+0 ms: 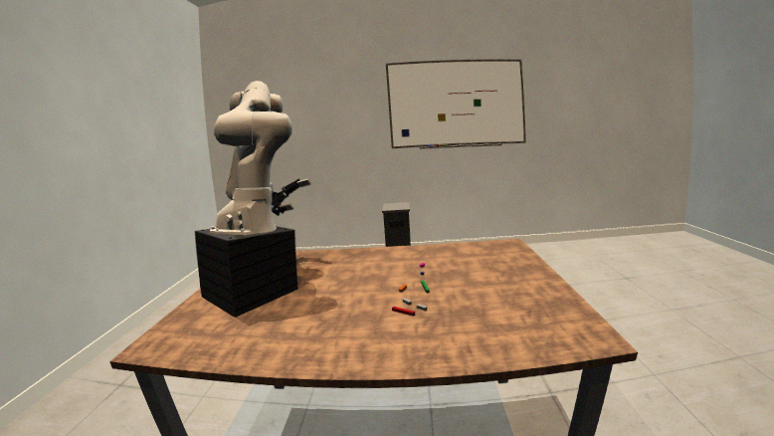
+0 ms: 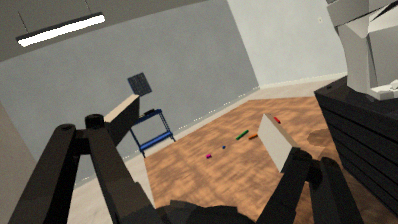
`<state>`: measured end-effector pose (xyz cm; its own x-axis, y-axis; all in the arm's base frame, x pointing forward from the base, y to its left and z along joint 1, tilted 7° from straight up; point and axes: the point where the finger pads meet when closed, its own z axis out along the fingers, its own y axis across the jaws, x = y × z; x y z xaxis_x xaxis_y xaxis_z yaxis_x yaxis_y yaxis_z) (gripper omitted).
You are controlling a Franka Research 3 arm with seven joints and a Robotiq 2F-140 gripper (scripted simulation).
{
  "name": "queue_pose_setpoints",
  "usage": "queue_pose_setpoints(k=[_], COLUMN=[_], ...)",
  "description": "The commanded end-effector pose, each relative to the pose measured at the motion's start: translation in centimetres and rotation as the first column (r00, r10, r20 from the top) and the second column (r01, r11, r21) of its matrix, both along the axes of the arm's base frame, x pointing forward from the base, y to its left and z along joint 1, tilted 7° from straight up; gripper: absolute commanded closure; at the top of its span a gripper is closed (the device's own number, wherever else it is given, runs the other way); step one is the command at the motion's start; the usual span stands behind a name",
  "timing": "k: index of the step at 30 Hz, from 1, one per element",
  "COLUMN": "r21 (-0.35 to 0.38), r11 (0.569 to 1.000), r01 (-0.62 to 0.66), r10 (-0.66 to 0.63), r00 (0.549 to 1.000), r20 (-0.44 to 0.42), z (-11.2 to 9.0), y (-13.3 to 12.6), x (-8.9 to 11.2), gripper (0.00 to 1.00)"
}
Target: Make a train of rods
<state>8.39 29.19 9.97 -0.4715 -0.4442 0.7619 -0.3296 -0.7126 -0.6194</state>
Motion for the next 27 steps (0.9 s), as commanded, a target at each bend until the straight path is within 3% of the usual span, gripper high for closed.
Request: queue_pose_setpoints(k=[1, 20, 27], r21=[0.000, 0.002, 0.053], r11=[1.000, 1.000, 0.998], r01=[0.000, 0.001, 0.023], r10=[0.000, -0.001, -0.022], r00=[1.000, 1.000, 1.000], r20=[0.000, -0.001, -0.021], z=[0.0, 0.0, -0.6], y=[0.0, 0.0, -1.3], x=[0.0, 0.0, 1.2], gripper=[0.00, 0.00, 0.00])
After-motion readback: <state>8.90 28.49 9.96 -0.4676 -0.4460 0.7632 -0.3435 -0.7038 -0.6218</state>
